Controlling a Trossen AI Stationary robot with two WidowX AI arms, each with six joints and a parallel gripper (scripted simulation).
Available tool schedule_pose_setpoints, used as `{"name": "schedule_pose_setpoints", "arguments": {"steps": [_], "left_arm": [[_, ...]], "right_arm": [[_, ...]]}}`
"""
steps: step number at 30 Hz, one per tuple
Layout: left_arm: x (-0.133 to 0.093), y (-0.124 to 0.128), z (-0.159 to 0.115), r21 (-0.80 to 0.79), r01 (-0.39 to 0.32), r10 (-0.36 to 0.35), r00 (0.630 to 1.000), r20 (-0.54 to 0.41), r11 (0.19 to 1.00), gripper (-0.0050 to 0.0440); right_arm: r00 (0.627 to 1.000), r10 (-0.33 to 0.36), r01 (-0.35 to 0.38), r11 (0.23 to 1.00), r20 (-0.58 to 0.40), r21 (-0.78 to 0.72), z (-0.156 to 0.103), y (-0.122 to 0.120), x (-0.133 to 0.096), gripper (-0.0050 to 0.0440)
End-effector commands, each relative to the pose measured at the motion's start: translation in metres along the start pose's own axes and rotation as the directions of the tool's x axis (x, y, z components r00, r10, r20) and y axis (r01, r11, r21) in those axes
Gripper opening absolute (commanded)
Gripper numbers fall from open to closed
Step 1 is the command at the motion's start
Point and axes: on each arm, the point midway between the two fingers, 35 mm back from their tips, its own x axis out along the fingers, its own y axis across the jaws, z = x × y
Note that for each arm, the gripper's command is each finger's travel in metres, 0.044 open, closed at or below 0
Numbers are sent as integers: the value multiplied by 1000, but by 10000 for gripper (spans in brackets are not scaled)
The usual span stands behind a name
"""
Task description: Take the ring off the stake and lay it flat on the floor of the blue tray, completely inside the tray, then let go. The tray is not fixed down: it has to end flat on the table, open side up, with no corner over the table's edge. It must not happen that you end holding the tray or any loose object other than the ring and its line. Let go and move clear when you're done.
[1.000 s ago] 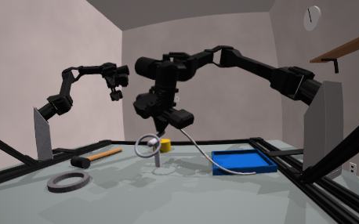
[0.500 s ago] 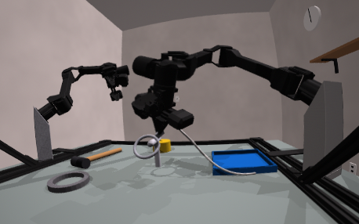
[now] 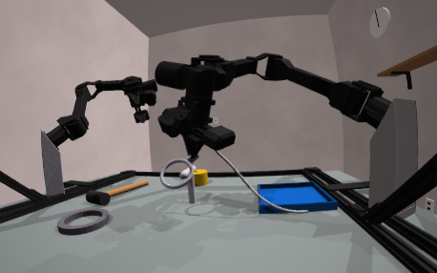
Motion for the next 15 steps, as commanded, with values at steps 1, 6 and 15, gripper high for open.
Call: {"name": "schedule_pose_setpoints", "arguments": {"steps": [1, 6, 15], "left_arm": [[0, 0, 0, 3, 2, -2, 1000, -1, 1000, 400], [0, 0, 0, 3, 2, -2, 1000, -1, 1000, 400], [0, 0, 0, 3, 2, -2, 1000, -1, 1000, 400]], "right_arm": [[1000, 8, -8, 1000, -4, 11, 0, -4, -5, 0], [1000, 8, -8, 1000, -4, 14, -1, -8, -12, 0], [1000, 7, -7, 1000, -5, 11, -4, -12, -21, 0]]}}
